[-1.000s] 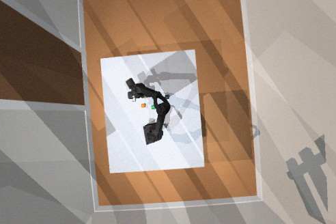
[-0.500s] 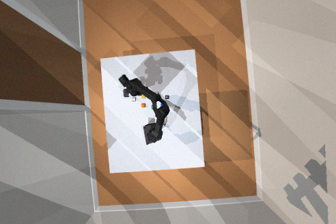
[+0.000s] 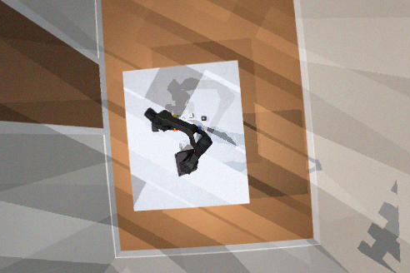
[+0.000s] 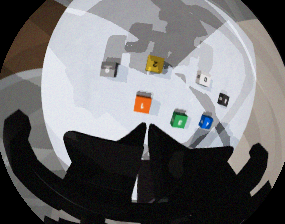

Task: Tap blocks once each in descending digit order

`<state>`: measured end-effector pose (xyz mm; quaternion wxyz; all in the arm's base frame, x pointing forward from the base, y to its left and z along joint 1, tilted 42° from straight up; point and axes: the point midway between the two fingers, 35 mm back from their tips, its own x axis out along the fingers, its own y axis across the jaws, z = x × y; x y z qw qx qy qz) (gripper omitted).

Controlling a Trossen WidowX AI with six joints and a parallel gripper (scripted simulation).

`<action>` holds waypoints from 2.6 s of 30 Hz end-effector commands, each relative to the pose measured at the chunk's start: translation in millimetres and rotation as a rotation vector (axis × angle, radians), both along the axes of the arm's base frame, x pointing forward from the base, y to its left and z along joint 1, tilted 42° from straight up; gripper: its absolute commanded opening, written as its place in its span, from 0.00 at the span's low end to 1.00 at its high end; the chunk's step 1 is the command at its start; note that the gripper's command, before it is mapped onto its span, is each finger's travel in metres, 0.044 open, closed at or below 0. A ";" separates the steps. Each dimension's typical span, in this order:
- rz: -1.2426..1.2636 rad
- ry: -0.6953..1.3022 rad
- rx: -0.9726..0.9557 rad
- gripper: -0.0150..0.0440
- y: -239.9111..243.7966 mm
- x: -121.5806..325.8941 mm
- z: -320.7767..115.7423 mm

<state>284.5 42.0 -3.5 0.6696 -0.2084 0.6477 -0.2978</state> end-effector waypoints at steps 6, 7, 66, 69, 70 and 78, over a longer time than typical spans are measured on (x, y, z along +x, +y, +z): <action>-0.008 -0.008 0.005 0.29 -51.7 -7.4 -58.2; -0.008 -0.008 0.004 0.29 -54.0 -7.9 -60.4; -0.005 -0.010 0.018 0.29 -52.2 39.2 48.8; -0.006 -0.011 0.011 0.29 -81.5 52.6 73.6; -0.007 -0.011 0.006 0.29 -93.2 56.3 83.3; -0.008 -0.011 0.001 0.29 -105.3 59.3 93.3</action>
